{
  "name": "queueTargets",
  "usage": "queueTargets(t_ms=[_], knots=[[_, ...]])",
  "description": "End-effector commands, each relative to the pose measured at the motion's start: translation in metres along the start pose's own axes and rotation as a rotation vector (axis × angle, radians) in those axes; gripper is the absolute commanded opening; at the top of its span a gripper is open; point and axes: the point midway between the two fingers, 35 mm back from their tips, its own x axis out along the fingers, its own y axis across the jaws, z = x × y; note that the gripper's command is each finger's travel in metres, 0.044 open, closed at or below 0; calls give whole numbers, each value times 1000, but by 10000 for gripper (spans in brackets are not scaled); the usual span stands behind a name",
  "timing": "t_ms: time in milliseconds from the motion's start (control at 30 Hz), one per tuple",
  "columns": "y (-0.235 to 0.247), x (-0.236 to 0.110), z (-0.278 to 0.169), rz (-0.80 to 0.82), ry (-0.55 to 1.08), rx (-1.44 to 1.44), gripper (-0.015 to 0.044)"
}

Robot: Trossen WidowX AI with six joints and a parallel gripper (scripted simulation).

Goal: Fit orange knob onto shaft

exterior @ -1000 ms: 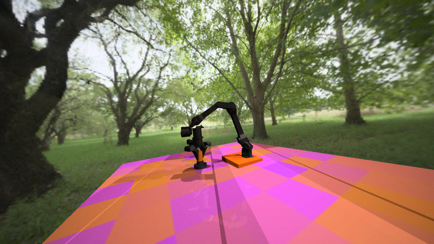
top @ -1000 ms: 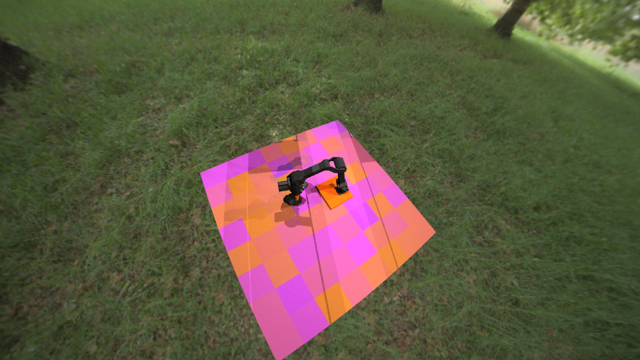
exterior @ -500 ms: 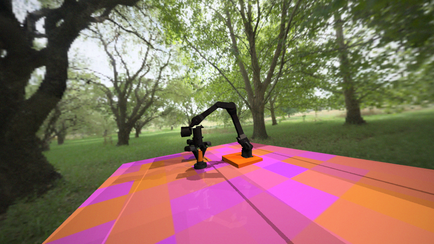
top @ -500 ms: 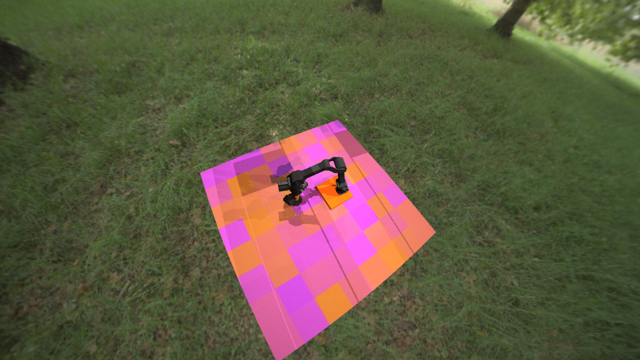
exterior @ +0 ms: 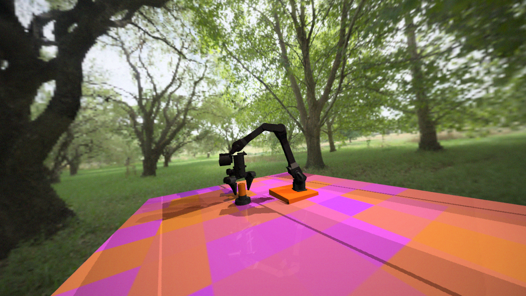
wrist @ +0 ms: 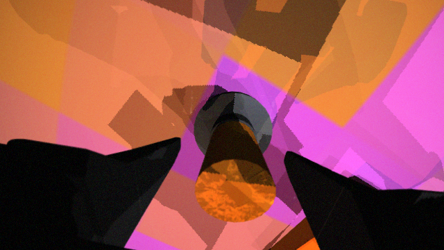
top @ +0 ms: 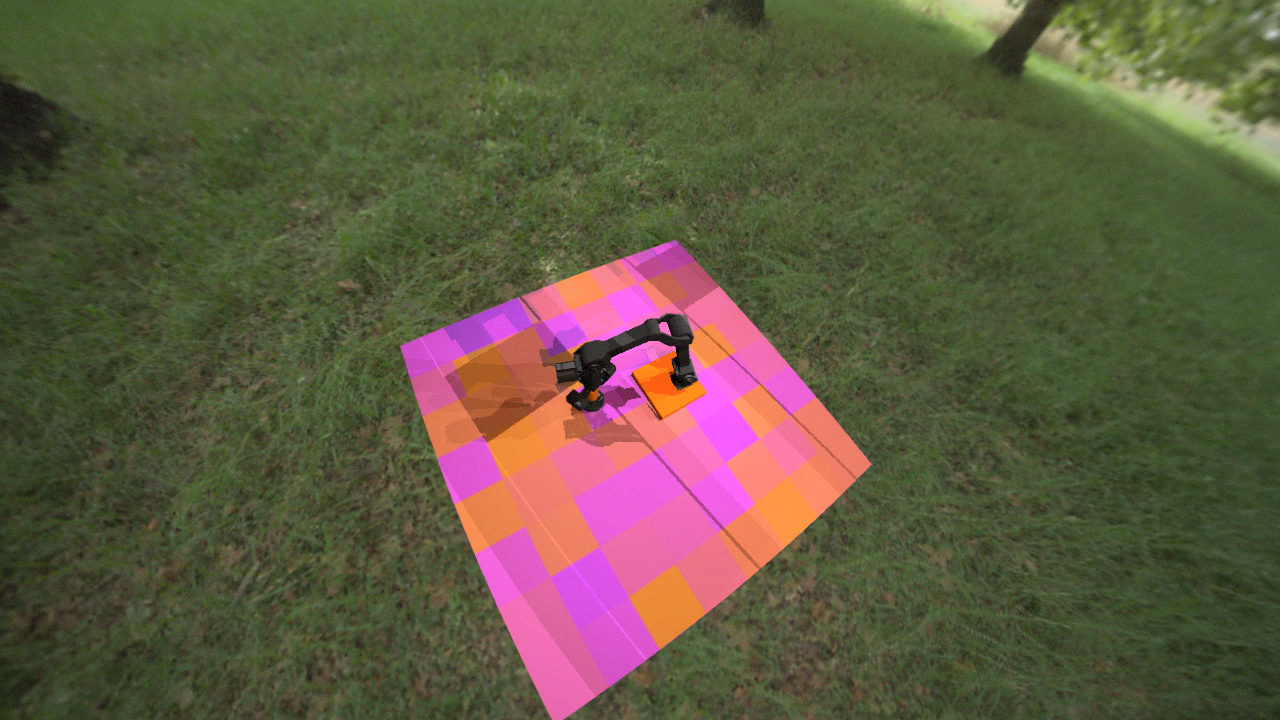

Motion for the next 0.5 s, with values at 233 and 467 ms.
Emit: queueTargets(t_ms=[233, 467], knots=[[0, -94, 0, 2, -2, 0, 440], [4, -94, 3, 2, -2, 0, 440]])
